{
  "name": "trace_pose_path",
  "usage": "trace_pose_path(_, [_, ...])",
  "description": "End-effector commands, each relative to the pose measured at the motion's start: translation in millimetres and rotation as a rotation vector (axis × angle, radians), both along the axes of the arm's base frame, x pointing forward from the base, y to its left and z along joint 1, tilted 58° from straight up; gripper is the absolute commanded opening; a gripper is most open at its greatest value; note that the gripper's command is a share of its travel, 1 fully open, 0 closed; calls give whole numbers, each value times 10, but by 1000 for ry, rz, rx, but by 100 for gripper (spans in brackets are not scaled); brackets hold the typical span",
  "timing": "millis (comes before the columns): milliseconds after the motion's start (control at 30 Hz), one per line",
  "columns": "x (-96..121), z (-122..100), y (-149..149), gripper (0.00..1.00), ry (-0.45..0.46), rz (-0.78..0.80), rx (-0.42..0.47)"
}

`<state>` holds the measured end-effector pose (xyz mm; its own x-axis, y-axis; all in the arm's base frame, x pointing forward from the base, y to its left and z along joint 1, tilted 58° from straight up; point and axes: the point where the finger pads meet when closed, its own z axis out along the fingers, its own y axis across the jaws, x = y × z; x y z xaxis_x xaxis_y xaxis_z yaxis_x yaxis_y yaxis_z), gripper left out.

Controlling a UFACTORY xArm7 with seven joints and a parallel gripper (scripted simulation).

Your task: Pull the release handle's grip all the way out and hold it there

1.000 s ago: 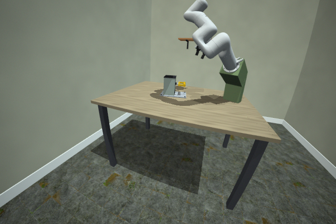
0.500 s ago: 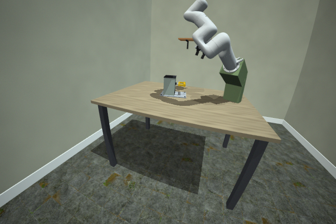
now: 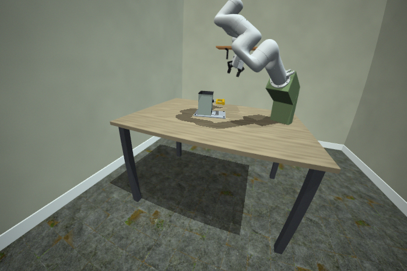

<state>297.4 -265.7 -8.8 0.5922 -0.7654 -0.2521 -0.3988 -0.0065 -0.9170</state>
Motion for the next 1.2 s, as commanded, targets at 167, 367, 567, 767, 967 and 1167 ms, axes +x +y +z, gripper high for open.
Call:
trace_pose_path(167, [482,241,454,100,194,-34,65])
trace_pose_path(367, [685,370,847,100,308,-54,110])
trace_pose_path(567, [791,463,1202,100,406,-76,144])
trace_pose_path(767, [828,519,1462,100,477,-95,166])
trace_pose_path(967, [834,554,1654,100,529,-111,180])
trace_pose_path(1167, [834,554,1654,100,529,-111,180])
